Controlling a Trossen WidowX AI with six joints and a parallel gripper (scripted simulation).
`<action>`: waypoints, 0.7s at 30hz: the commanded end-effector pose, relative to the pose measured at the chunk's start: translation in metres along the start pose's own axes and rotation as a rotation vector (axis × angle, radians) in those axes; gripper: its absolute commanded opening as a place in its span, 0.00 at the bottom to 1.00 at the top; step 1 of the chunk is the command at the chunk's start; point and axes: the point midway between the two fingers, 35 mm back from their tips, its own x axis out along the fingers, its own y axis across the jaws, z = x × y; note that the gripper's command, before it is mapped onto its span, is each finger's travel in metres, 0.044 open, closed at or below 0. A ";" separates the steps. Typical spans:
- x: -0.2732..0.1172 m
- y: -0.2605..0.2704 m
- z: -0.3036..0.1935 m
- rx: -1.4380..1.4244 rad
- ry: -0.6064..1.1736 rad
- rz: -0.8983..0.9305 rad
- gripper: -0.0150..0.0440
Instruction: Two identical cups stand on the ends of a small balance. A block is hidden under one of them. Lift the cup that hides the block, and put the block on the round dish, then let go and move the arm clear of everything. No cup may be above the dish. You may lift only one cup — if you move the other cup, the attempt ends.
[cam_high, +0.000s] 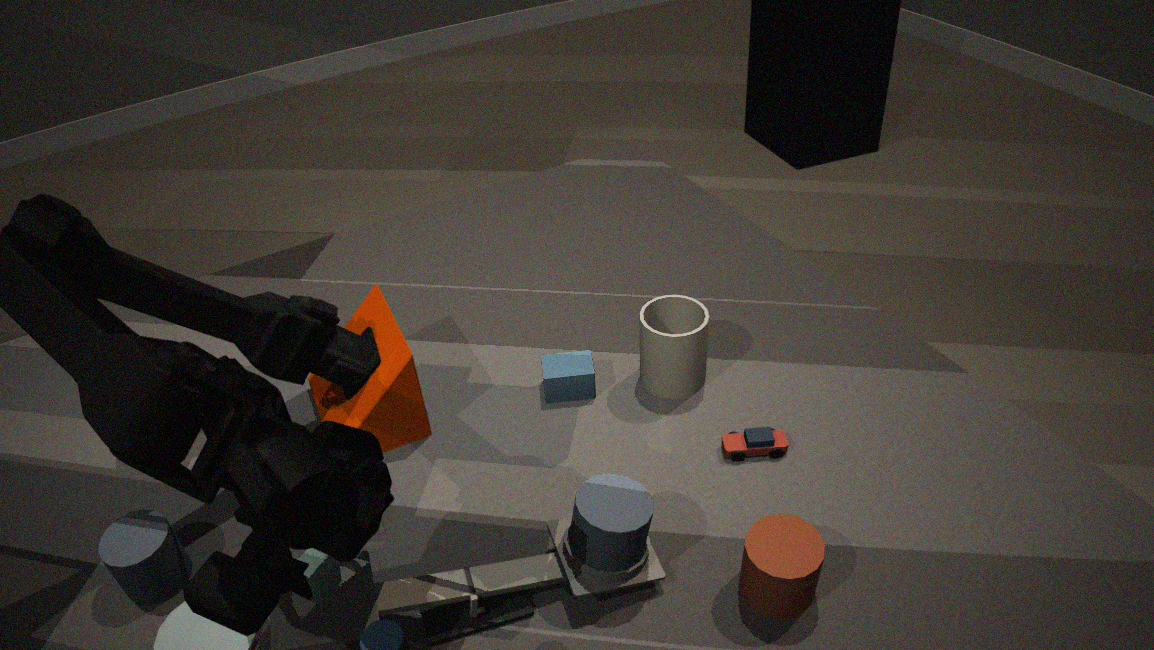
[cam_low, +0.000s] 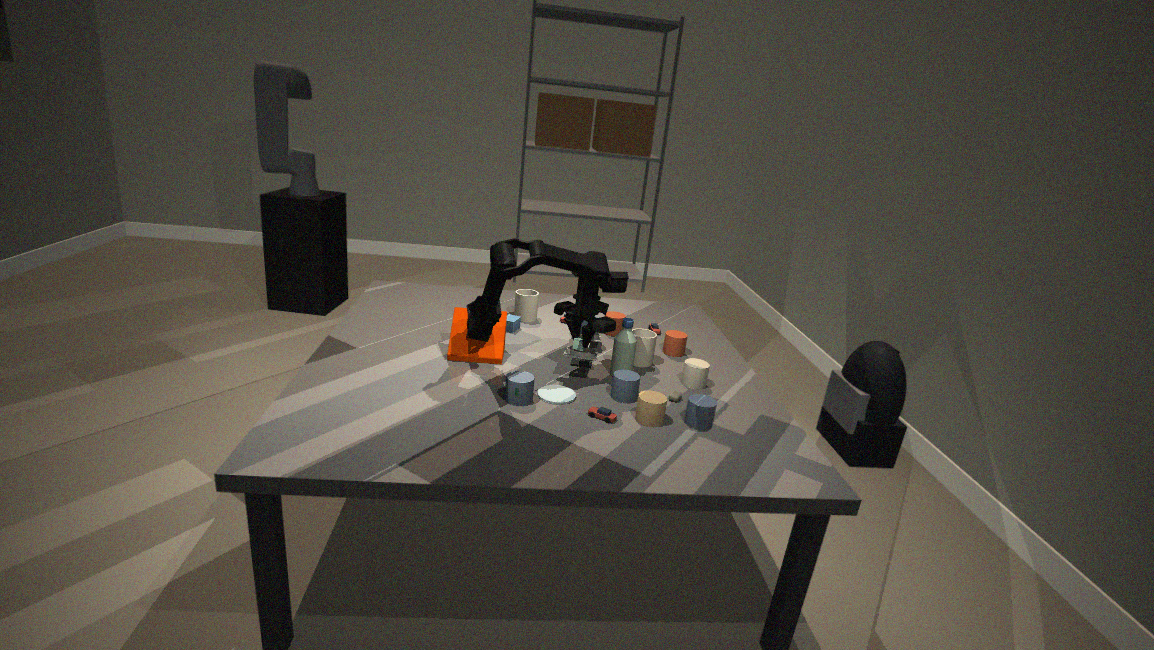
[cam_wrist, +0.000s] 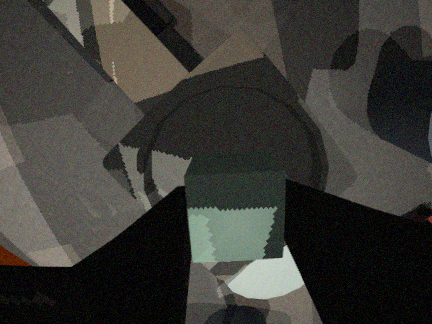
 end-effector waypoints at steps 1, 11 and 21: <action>-0.025 -0.003 0.004 0.006 -0.024 -0.007 0.25; -0.076 0.000 0.000 -0.003 -0.034 -0.015 0.25; -0.064 -0.013 -0.016 -0.003 -0.040 -0.002 0.25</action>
